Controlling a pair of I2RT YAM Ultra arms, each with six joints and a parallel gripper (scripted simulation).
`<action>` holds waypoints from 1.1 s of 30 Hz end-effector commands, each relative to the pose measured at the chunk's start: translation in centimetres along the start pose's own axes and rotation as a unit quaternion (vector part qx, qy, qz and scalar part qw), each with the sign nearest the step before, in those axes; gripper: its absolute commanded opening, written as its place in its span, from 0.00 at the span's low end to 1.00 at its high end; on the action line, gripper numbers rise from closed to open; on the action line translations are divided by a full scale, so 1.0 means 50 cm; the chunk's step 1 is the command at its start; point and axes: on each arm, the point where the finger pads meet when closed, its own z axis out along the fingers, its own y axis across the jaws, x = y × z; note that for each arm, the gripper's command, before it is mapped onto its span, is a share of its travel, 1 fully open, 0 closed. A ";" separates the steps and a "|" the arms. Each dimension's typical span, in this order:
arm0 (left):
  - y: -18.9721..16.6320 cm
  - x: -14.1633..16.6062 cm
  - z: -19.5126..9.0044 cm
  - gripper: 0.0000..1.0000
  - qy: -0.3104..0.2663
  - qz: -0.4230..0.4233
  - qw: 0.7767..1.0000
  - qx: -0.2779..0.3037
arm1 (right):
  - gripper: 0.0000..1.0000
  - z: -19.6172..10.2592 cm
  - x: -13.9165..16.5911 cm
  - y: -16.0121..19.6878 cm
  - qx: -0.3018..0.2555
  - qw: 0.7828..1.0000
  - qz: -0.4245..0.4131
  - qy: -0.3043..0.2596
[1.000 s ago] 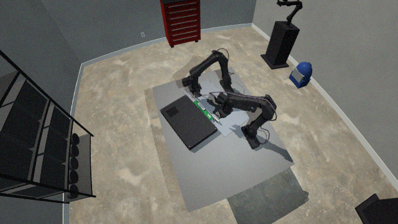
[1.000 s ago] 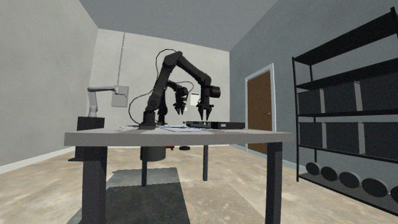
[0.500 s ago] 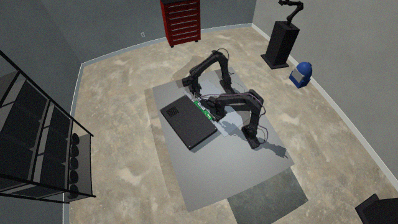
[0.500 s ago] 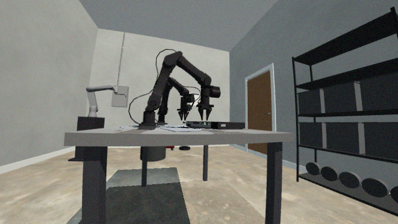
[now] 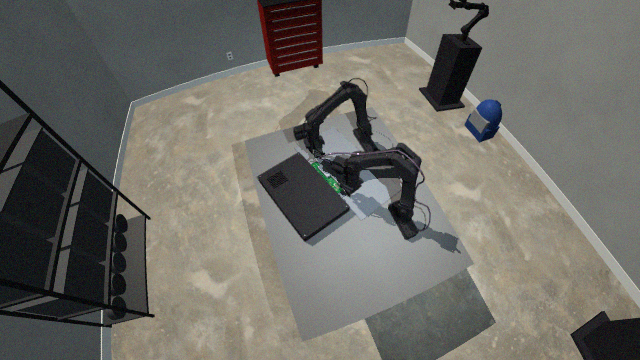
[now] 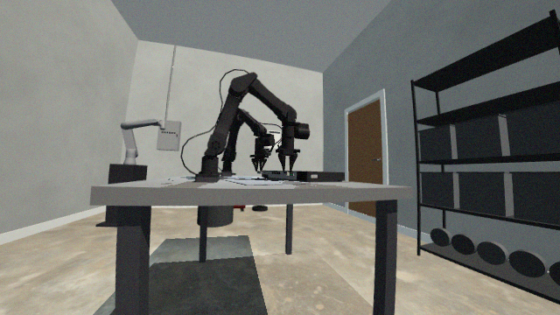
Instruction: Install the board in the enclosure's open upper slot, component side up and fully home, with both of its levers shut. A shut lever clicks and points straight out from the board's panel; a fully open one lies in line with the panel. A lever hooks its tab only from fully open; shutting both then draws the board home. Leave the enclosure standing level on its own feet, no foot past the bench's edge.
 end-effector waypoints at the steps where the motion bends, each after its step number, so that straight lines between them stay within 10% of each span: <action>1: 0.008 -0.007 0.003 0.32 -0.011 0.000 1.000 -0.001 | 0.32 0.006 0.008 -0.006 0.009 1.000 0.004 0.000; 14: 0.011 -0.017 0.013 0.19 -0.021 -0.001 1.000 -0.005 | 0.32 0.033 0.008 -0.005 0.006 1.000 0.004 0.000; 33: 0.004 -0.007 0.013 0.03 -0.020 -0.002 1.000 -0.001 | 0.04 0.028 0.002 -0.003 0.008 1.000 0.005 -0.001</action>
